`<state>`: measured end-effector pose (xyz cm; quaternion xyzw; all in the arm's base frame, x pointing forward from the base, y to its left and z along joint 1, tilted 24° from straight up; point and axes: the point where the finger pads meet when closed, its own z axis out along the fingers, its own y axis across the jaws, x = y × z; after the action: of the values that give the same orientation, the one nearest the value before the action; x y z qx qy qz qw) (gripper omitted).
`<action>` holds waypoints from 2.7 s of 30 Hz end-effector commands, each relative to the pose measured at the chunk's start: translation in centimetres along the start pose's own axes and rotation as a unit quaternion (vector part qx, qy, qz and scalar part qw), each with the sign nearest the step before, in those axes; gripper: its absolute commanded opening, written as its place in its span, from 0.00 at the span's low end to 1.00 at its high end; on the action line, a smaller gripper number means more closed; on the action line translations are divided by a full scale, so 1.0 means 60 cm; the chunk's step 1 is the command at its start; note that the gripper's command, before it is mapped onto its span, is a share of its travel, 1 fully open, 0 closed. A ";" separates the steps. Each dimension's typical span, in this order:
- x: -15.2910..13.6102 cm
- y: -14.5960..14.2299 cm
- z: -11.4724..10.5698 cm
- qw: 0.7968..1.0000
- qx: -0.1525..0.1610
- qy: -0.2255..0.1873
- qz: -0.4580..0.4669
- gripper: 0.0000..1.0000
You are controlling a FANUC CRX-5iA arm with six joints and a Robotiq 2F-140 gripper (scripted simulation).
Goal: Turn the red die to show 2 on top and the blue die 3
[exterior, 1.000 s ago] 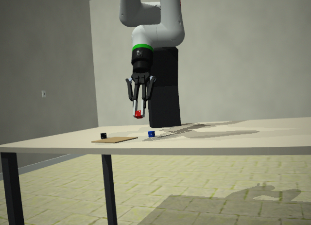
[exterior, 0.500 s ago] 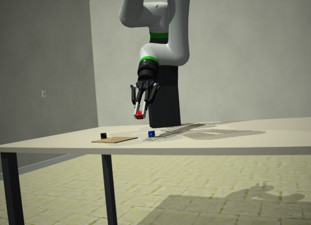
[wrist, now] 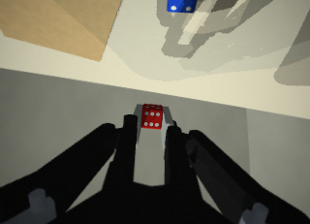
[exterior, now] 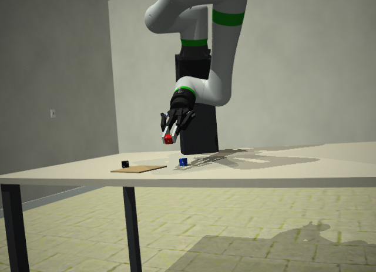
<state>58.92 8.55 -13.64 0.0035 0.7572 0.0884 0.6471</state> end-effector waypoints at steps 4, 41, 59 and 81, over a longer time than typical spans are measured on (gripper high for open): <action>0.002 0.000 0.004 1.000 -0.001 -0.024 0.002 0.13; 0.104 0.000 0.065 1.000 -0.001 -0.024 0.002 0.13; 0.104 0.000 0.065 1.000 -0.001 -0.024 0.002 0.13; 0.105 0.000 0.066 1.000 -0.001 -0.024 0.002 0.13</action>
<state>61.75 9.84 -20.36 0.0066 0.7414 0.0900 0.6650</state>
